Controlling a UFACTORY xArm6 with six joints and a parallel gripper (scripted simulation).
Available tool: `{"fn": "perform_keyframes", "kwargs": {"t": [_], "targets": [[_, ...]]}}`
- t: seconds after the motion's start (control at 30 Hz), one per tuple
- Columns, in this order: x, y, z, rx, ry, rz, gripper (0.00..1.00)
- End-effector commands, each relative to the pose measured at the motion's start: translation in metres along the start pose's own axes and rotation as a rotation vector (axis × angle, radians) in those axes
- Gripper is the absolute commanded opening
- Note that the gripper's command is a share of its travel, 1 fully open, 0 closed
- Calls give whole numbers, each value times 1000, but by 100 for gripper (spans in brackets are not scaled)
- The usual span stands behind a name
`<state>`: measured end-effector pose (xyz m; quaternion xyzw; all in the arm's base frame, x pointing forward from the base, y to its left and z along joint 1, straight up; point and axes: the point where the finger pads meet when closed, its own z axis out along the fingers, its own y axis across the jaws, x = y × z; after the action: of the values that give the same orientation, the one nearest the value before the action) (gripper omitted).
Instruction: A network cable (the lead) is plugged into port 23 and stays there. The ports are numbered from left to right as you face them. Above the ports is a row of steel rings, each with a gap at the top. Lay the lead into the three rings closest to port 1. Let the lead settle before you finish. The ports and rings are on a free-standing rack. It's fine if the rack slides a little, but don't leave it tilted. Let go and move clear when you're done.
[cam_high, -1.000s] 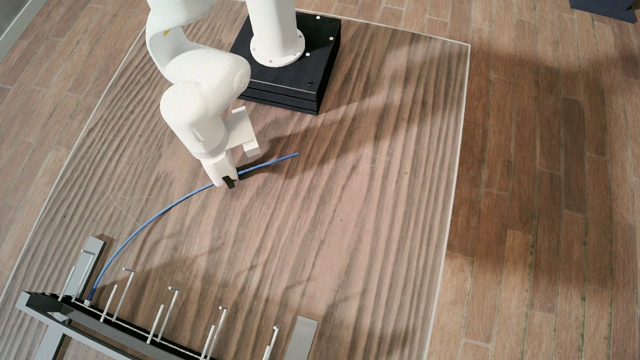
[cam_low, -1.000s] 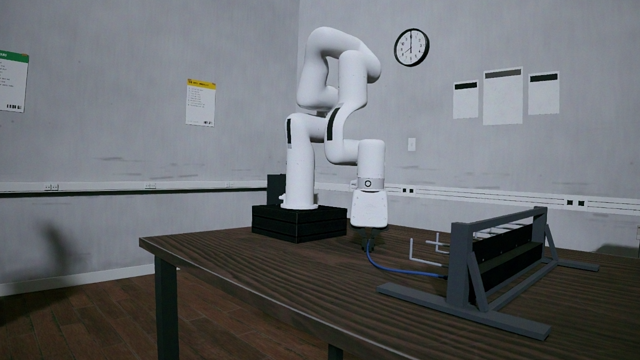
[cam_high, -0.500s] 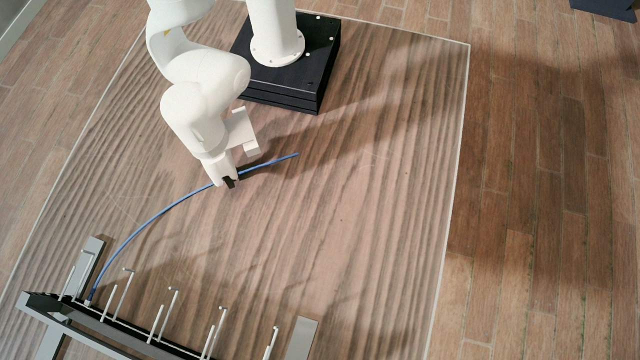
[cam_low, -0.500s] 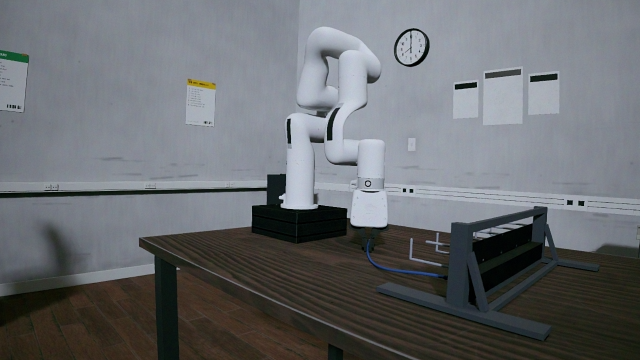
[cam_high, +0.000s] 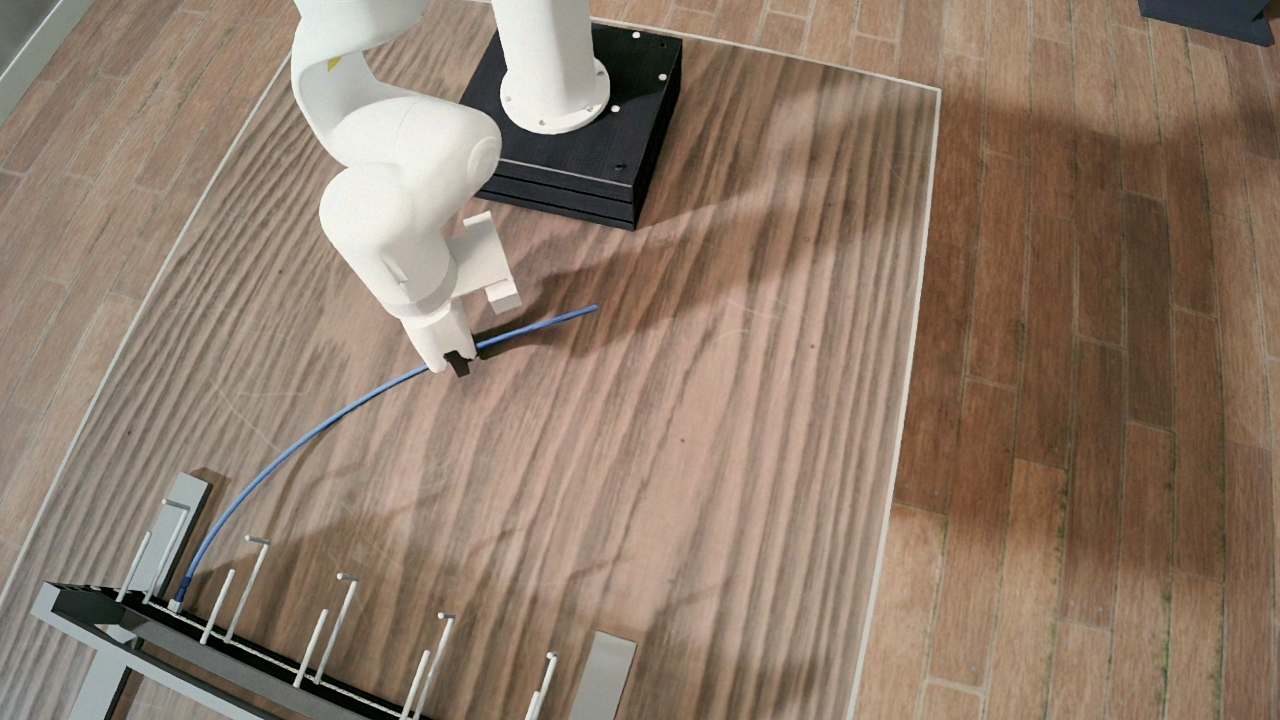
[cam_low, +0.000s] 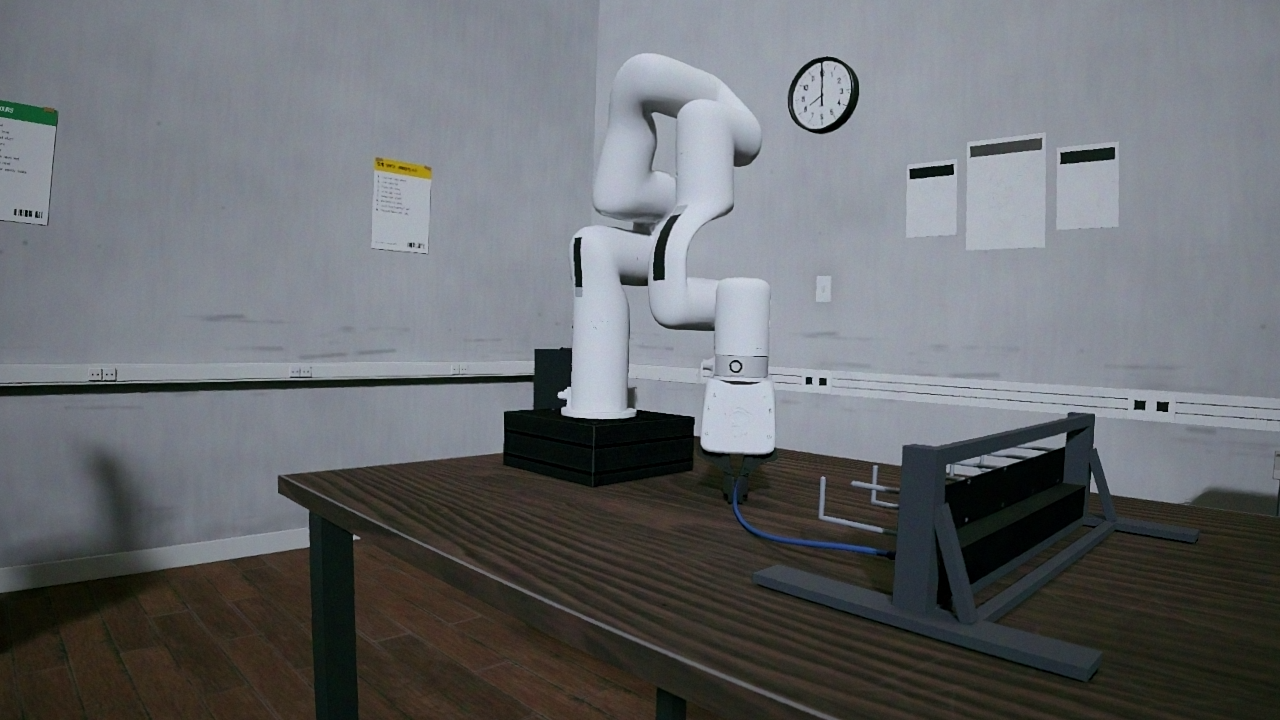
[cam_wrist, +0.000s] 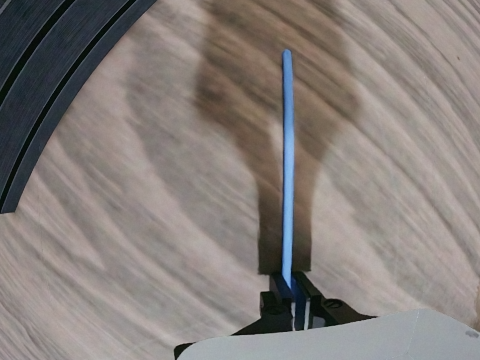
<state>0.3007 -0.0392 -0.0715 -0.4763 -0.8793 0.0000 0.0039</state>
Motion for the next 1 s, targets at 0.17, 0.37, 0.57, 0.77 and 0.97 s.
{"fn": "perform_keyframes", "kwargs": {"t": [0.17, 0.37, 0.57, 0.77, 0.97], "targets": [[-1, 1, -6, -3, -3, 0, 0], [-1, 1, -10, -3, -3, 0, 0], [-1, 1, -17, -3, -3, 0, 0], [-1, 1, -23, -3, -3, 0, 0], [-1, 1, -29, -3, -3, 0, 0]]}}
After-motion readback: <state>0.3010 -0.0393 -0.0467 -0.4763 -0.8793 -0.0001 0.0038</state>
